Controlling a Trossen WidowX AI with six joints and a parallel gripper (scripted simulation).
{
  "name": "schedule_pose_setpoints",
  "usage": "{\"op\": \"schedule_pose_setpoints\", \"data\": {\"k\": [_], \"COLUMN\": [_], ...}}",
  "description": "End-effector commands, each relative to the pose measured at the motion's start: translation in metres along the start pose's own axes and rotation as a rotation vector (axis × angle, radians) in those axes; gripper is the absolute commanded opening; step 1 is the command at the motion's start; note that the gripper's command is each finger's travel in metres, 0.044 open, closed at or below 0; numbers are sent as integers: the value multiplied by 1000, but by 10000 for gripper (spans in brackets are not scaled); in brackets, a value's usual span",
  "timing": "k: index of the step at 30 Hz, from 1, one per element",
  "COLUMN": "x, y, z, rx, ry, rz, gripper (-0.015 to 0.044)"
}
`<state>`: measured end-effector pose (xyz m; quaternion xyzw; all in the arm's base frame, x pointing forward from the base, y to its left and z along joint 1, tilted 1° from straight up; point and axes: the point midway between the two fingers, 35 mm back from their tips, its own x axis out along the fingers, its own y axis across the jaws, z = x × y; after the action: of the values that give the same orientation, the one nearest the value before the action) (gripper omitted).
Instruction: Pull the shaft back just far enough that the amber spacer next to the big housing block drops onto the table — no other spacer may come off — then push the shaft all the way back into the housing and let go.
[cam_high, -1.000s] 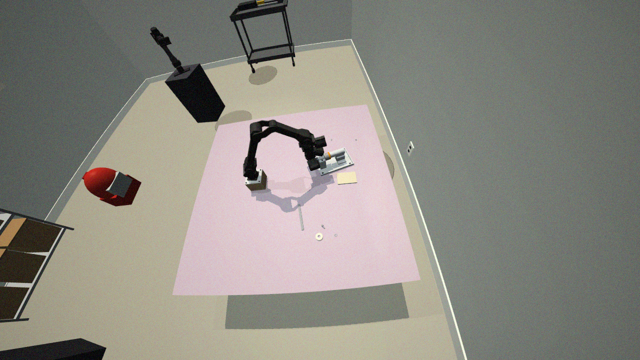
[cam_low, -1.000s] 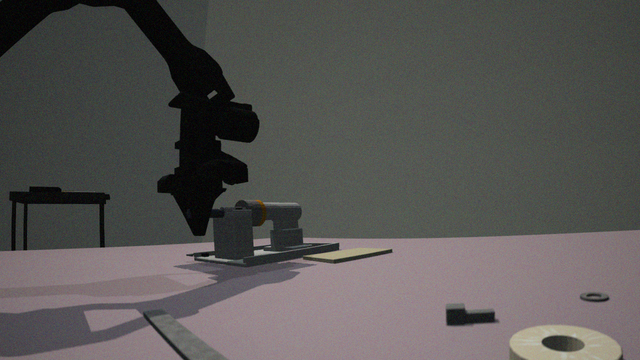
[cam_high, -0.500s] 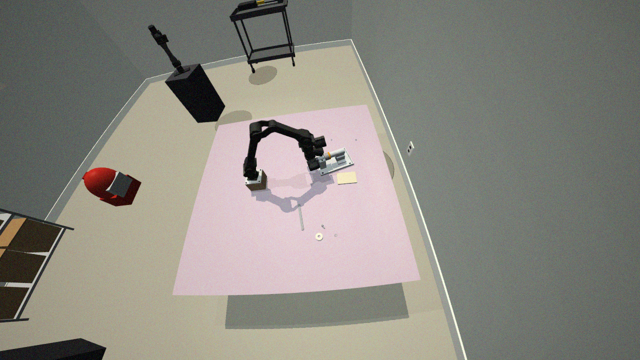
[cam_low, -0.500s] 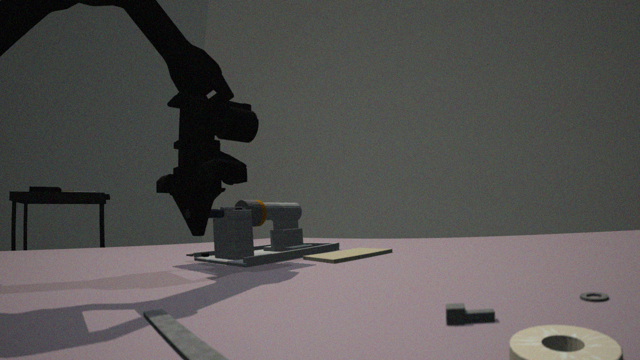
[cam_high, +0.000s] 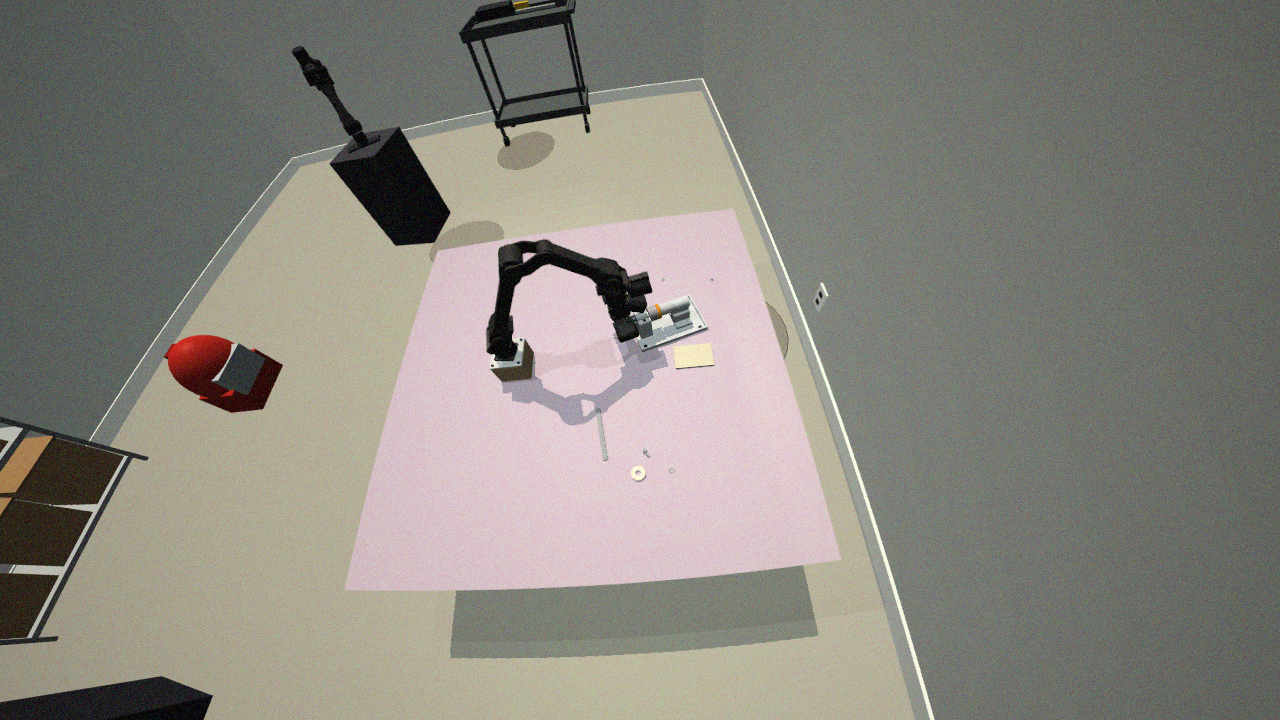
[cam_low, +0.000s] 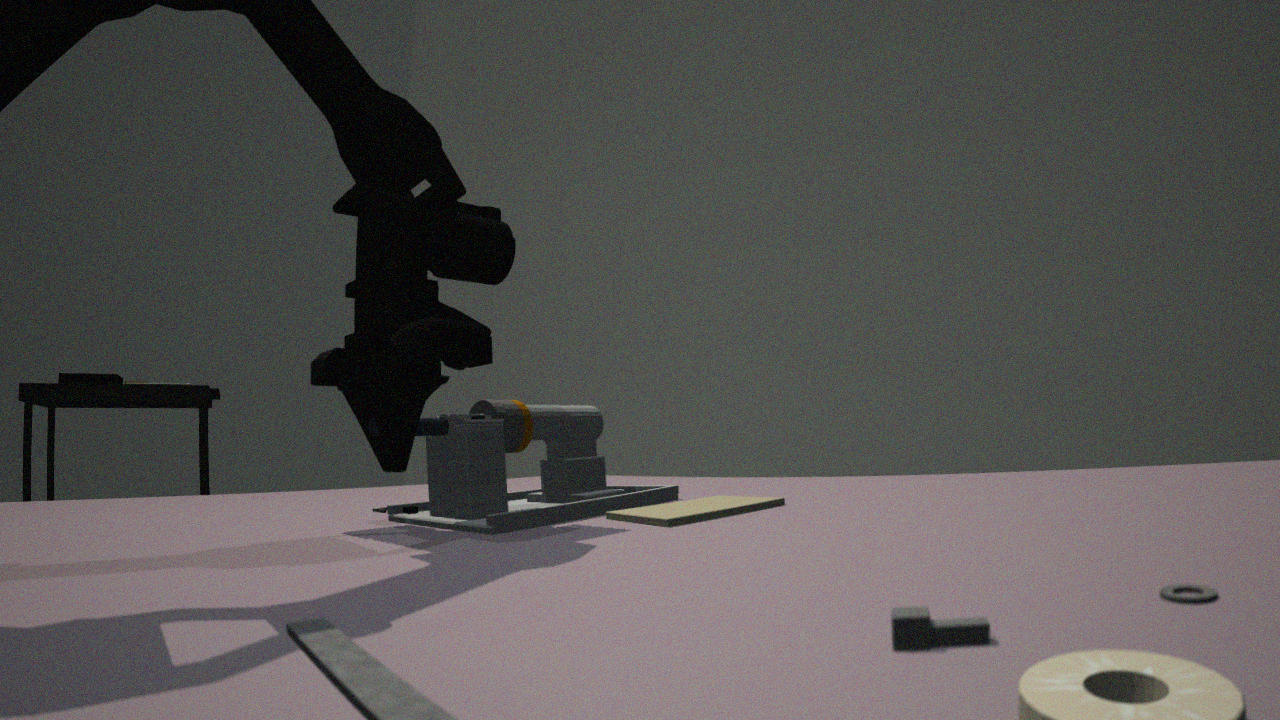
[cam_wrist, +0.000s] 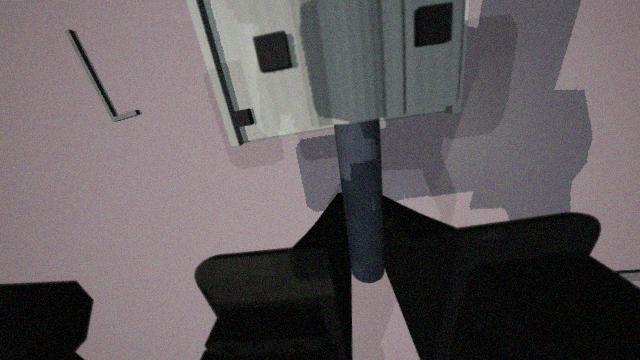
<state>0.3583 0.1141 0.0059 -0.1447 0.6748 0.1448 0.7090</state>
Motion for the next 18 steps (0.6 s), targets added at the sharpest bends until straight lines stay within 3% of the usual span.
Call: {"op": "schedule_pose_setpoints", "data": {"k": [1,18], "x": [0,0], "y": [0,0], "z": [-2,-4], "rx": [-2,-2], "ry": [4,4], "rz": [0,0], "gripper": [0,0]}}
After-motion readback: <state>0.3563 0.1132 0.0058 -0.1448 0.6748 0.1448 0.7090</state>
